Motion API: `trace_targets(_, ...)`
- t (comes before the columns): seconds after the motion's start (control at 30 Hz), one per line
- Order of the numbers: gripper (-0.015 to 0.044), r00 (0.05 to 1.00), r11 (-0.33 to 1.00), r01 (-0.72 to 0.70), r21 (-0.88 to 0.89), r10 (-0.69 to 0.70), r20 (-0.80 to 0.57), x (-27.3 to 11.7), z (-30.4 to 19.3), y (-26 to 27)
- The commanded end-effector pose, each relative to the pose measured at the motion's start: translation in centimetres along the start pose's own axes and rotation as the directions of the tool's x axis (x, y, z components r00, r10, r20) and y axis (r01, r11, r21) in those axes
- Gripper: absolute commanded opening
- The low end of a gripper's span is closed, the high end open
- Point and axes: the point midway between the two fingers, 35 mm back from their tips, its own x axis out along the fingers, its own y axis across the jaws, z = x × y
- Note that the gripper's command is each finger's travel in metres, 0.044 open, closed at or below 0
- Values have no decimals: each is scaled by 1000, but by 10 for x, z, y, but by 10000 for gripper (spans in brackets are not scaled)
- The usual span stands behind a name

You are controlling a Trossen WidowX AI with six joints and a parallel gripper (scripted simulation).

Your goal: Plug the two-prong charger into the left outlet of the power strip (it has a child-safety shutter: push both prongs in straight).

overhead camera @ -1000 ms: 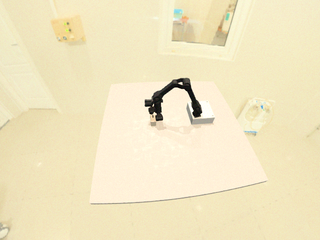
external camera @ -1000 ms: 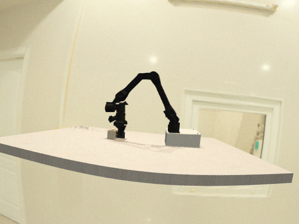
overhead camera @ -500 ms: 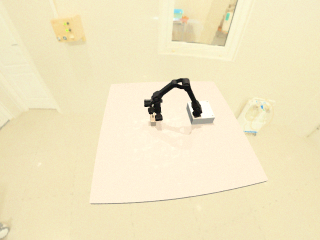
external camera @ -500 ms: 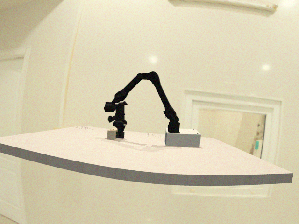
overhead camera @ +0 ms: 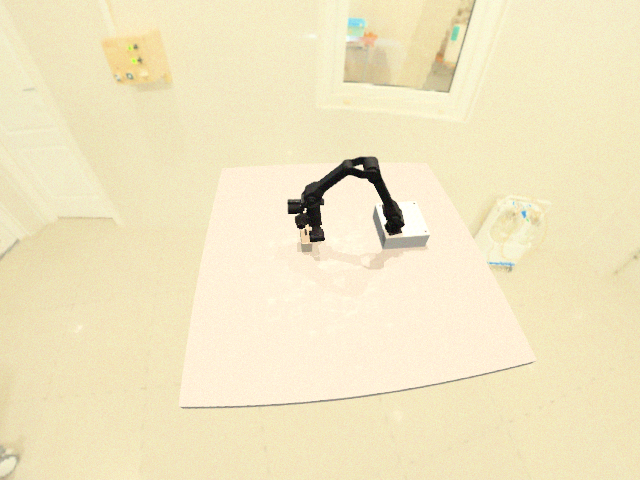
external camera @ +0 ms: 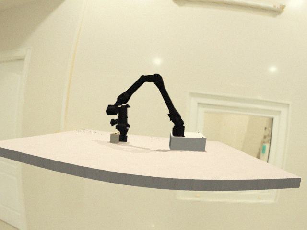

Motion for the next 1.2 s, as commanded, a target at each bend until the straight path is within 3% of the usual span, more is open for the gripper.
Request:
trace_targets(0.0,0,999,1000,1,-4,-1,34,0,10,0)
trace_targets(1.17,0,999,1000,1,-4,-1,33,0,6,0)
